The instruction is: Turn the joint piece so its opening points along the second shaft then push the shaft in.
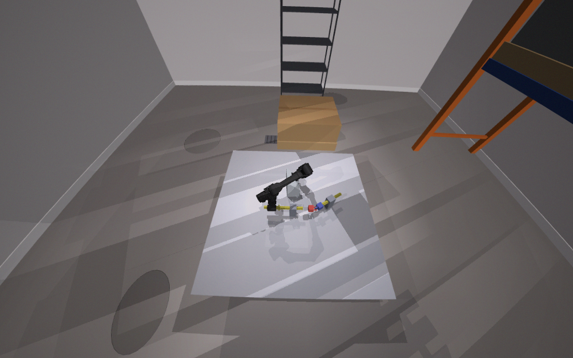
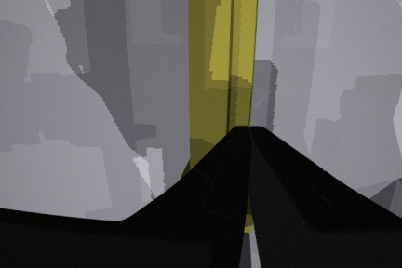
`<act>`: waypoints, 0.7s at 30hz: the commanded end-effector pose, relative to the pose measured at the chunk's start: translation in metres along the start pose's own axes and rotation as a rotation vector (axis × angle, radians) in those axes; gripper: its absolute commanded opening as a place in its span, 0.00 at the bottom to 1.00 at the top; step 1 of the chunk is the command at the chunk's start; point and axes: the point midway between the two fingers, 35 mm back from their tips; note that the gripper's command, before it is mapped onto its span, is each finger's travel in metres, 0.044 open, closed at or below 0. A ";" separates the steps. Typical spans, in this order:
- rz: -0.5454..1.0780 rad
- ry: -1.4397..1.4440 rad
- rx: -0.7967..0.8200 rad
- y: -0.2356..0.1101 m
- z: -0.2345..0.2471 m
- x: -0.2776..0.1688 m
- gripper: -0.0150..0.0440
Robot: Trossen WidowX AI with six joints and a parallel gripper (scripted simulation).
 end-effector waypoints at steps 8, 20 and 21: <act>-0.005 0.024 0.000 0.010 -0.001 0.005 0.25; -0.004 0.024 0.000 0.029 -0.001 0.005 0.25; -0.004 0.024 0.000 0.030 -0.001 0.005 0.25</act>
Point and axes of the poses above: the point midway between the two fingers, 35 mm back from their tips, its own y axis out along the fingers, its own z axis across the jaws, x = y × z, and after that the axes turned 2 degrees about -y, right-handed
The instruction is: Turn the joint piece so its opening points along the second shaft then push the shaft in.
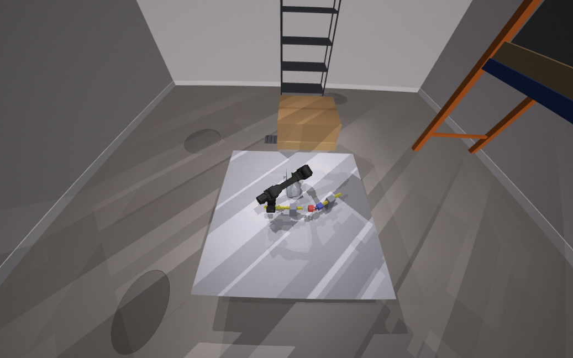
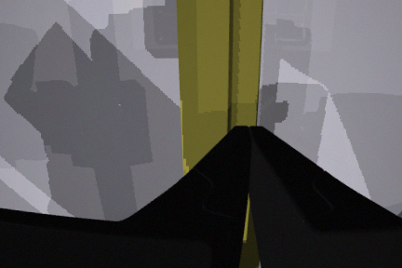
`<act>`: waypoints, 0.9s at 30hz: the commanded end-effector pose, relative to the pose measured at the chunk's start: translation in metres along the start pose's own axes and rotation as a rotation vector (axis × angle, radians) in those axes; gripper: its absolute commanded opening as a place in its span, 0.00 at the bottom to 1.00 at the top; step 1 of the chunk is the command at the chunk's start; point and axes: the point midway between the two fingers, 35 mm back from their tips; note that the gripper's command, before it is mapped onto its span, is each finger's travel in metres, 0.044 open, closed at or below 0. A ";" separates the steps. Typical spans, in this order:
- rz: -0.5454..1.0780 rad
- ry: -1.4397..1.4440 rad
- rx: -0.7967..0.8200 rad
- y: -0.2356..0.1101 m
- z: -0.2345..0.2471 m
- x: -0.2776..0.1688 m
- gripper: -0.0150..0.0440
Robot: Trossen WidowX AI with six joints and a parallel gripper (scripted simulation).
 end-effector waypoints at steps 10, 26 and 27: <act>0.003 0.005 0.001 -0.022 0.000 -0.001 0.25; 0.000 -0.461 0.001 -0.050 0.002 0.002 0.92; 0.000 -0.496 0.001 -0.052 0.002 0.002 0.97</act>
Point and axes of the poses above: the point midway between the two fingers, 35 mm back from their tips, its own y axis out along the fingers, its own z axis across the jaws, x = y × z, and after that the axes turned 2 degrees about -y, right-handed
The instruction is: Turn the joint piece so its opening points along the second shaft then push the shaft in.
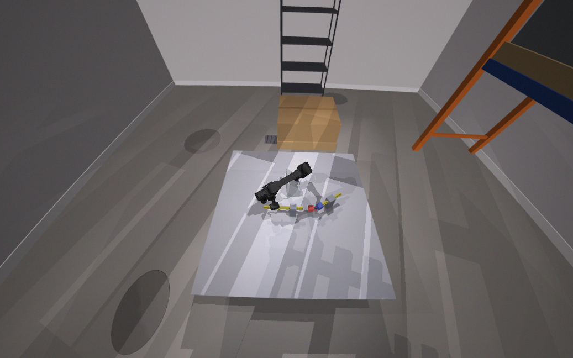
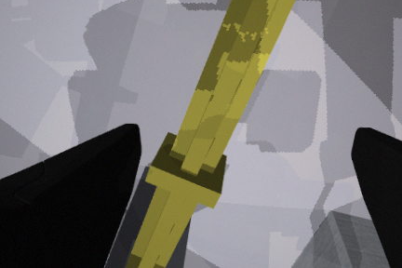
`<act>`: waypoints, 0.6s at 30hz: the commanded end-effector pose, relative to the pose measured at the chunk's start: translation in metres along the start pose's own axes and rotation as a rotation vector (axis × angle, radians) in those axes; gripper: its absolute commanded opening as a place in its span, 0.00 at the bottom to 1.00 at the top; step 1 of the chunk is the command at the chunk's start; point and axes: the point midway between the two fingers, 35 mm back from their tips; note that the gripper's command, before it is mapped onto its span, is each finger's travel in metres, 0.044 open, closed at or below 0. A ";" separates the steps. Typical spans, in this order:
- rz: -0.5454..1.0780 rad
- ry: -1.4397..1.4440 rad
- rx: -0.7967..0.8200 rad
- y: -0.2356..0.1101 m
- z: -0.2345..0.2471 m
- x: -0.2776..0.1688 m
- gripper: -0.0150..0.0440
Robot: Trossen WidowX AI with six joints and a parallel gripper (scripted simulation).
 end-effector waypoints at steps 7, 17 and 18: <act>-0.003 -0.361 -0.004 -0.023 0.000 0.001 1.00; -0.003 -0.707 -0.005 -0.044 0.000 0.001 1.00; -0.003 -0.741 -0.005 -0.046 0.000 0.001 1.00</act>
Point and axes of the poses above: the point midway between the two fingers, 35 mm back from their tips, its own y axis out along the fingers, its own z axis across the jaws, x = y × z, and after that the axes turned 2 degrees about -y, right-handed
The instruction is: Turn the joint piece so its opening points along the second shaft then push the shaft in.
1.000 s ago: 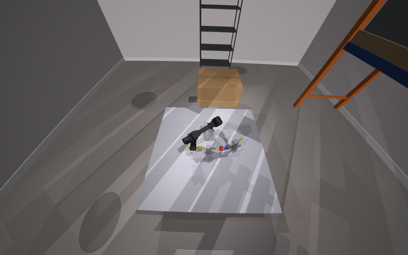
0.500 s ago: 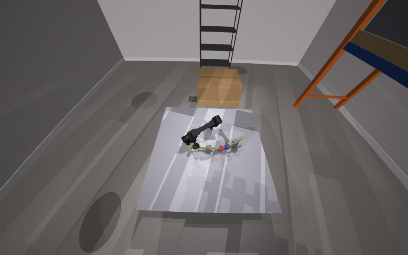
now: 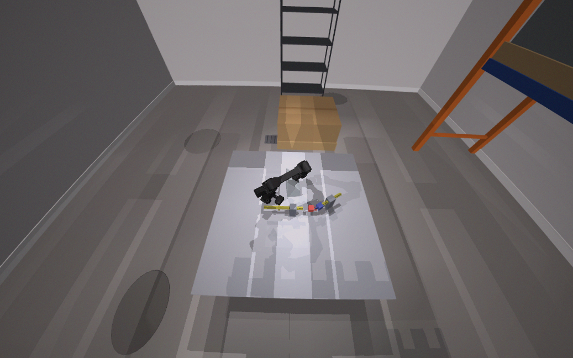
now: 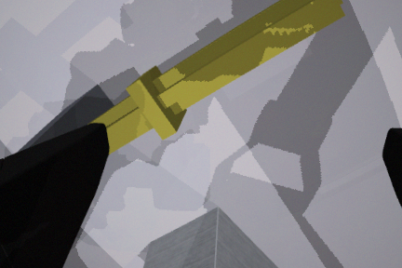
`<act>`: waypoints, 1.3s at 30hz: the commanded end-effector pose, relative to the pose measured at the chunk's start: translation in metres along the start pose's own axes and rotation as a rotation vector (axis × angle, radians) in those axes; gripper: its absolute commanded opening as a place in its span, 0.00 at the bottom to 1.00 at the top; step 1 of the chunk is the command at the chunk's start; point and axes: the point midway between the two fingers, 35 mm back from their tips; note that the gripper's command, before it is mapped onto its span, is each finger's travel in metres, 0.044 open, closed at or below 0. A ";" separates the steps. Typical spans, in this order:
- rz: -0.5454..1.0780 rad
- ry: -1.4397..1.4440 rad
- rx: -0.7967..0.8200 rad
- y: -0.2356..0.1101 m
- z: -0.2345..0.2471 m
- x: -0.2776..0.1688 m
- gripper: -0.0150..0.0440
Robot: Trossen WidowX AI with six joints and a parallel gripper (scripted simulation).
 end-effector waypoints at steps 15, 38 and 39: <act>0.001 -0.554 -0.004 -0.035 0.000 -0.004 1.00; 0.071 -0.057 0.136 -0.011 0.065 -0.028 1.00; 0.077 -0.026 0.143 -0.010 0.069 -0.030 1.00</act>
Point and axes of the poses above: the point midway between the two fingers, 35 mm back from their tips, its own y axis out along the fingers, its own z axis across the jaws, x = y × z, and after that the axes turned 2 degrees about -y, right-handed
